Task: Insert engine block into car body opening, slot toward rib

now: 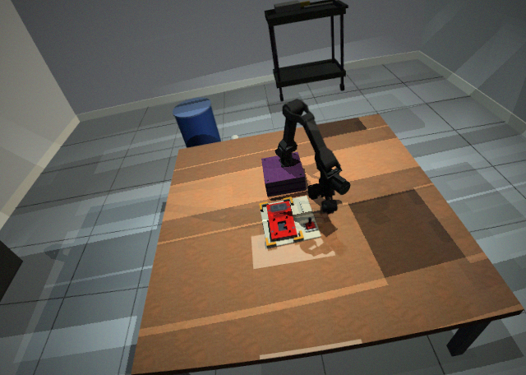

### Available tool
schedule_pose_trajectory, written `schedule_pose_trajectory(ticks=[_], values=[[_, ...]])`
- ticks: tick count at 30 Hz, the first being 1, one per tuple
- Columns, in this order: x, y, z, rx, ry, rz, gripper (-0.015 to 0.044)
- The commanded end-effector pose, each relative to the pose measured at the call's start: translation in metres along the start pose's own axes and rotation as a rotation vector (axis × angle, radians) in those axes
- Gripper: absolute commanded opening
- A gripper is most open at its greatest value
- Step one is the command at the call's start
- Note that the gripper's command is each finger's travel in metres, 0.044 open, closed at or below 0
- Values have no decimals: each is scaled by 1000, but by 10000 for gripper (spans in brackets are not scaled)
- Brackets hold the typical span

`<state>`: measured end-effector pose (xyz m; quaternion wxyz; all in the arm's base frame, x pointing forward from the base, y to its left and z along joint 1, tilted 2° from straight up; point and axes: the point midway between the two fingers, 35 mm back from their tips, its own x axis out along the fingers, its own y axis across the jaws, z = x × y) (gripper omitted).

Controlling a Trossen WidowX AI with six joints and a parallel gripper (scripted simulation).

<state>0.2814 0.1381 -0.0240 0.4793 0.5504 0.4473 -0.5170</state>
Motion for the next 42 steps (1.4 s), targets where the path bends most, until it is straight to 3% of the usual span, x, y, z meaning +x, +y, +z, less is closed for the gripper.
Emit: schedule_pose_trajectory(ticks=[1, 6, 13, 17, 42], values=[[1, 0, 0, -4, 3, -1, 282], [1, 0, 0, -4, 3, -1, 151], [1, 0, 0, -4, 3, -1, 105], [-3, 1, -1, -4, 3, -1, 0], [-79, 6, -4, -7, 5, -1, 0]])
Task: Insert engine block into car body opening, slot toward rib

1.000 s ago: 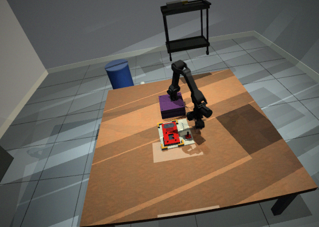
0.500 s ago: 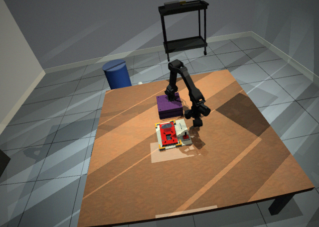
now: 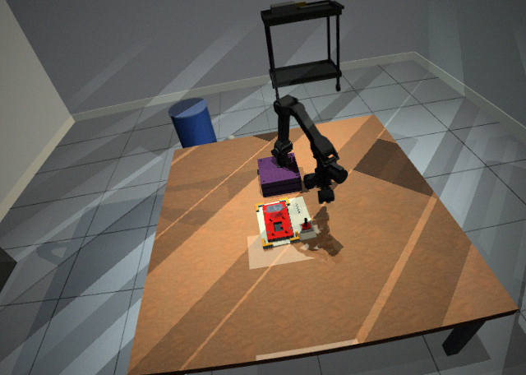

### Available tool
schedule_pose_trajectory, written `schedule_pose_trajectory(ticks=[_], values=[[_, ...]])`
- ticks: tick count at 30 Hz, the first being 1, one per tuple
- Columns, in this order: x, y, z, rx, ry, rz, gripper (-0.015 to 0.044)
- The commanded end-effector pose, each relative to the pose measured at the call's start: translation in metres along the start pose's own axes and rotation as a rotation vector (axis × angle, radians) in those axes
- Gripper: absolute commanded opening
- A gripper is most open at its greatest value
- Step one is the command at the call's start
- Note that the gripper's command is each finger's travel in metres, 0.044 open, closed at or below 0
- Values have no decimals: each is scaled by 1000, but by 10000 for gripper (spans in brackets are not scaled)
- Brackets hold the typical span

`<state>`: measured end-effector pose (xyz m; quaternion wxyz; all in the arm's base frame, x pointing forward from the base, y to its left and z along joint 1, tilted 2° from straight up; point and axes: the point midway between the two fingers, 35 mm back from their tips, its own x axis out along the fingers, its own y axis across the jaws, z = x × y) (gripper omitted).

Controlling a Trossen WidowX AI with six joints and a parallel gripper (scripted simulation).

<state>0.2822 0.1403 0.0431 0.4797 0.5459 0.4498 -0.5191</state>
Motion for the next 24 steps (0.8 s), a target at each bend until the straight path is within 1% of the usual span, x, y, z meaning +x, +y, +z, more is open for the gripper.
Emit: schedule_pose_trajectory(ticks=[1, 14, 19, 24], values=[[-15, 1, -1, -2, 10, 8, 0], [-56, -4, 2, 1, 9, 7, 0], [-57, -3, 4, -13, 9, 8, 0], [-52, 6, 13, -119, 7, 8, 0]])
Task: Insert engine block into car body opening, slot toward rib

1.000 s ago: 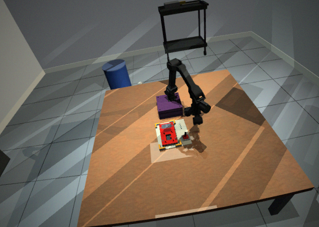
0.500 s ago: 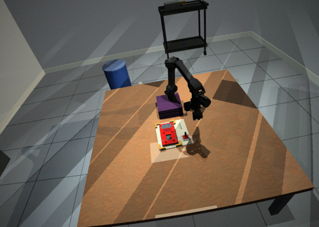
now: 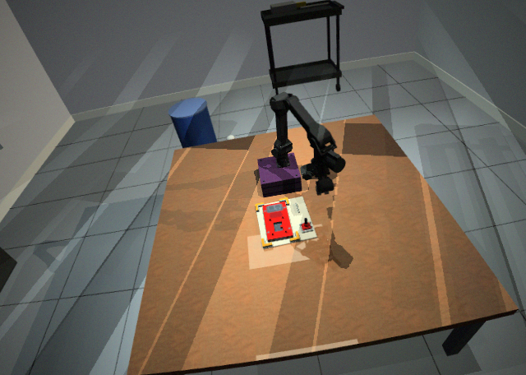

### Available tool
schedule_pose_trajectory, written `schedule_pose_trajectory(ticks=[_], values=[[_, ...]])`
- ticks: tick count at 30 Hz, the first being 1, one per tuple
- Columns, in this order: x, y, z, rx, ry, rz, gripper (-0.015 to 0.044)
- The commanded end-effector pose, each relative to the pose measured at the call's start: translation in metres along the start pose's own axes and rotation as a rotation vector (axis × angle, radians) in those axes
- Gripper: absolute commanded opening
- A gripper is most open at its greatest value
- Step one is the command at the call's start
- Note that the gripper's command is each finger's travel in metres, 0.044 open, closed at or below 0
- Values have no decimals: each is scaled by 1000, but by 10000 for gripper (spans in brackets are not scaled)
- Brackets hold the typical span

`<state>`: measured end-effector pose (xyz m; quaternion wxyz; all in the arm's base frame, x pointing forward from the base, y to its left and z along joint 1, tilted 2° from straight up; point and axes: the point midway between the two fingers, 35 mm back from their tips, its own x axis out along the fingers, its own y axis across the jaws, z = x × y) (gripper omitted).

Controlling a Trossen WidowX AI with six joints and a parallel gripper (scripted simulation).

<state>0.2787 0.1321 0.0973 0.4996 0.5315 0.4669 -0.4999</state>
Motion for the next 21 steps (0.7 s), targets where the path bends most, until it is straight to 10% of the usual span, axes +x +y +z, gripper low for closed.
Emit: schedule_pose_trajectory(ticks=[1, 21], values=[[3, 7, 7, -70, 3, 1, 0], [22, 39, 56, -492, -5, 1, 0]])
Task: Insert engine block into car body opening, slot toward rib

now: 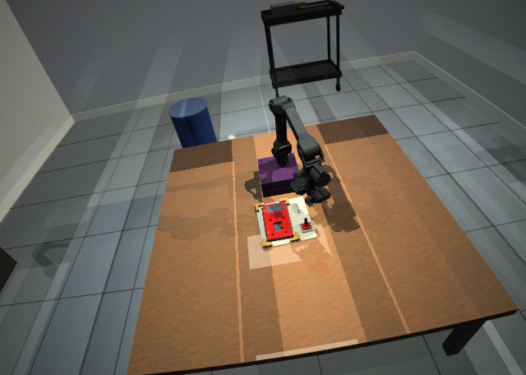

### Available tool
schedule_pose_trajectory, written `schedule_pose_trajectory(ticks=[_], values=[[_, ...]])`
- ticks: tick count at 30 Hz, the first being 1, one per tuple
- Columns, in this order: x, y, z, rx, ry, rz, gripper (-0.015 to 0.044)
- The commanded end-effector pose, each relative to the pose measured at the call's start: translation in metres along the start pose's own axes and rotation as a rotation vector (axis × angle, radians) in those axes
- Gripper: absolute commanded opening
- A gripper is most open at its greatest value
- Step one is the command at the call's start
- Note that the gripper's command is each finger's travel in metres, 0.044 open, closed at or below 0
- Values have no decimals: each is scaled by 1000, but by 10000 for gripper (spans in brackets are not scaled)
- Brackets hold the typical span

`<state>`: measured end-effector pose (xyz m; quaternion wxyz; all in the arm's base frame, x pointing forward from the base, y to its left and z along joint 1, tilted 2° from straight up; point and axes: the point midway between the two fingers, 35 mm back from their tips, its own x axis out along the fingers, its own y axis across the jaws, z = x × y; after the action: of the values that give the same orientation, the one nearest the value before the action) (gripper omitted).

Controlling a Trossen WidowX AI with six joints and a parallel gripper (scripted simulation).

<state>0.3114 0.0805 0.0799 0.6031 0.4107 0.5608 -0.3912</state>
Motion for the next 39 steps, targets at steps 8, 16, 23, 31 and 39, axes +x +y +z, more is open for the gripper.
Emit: schedule_pose_trajectory(ticks=[8, 16, 23, 31, 39], values=[[11, 2, 32, -249, 3, 3, 0], [20, 0, 56, -437, 2, 4, 0], [27, -3, 77, -600, -1, 3, 0], [35, -8, 101, -782, -5, 2, 0], [43, -15, 124, -956, -8, 0, 0]])
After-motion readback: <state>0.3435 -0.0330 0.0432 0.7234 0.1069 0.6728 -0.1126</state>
